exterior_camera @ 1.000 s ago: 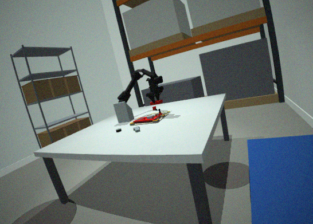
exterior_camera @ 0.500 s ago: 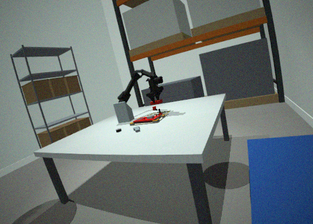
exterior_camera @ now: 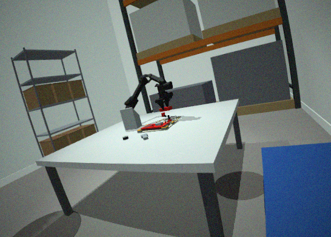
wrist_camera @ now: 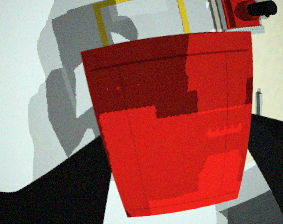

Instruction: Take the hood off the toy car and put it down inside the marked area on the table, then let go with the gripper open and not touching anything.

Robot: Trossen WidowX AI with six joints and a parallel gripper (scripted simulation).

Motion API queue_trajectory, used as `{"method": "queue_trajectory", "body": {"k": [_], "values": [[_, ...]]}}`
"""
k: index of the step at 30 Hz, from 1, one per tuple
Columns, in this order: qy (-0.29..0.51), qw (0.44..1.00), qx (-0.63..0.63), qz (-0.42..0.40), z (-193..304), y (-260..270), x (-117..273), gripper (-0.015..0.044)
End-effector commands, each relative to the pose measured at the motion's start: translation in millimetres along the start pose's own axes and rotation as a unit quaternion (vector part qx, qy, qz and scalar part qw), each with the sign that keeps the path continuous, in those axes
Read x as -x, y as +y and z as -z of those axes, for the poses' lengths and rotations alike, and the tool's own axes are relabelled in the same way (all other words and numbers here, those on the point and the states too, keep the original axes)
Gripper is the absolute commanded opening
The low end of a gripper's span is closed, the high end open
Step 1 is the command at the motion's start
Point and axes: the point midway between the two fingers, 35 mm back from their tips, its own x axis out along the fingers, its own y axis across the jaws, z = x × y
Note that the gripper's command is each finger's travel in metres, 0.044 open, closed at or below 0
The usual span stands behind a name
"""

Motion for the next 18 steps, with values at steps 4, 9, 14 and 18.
{"method": "queue_trajectory", "body": {"k": [4, 9, 14, 18], "values": [[0.000, 1.000, -0.001, -0.002, 0, 0, -5, 0.0000], [0.000, 1.000, -0.001, -0.002, 0, 0, -8, 0.0000], [0.000, 1.000, -0.001, -0.001, 0, 0, -11, 0.0000], [0.000, 1.000, -0.001, -0.001, -1, 0, -14, 0.0000]]}}
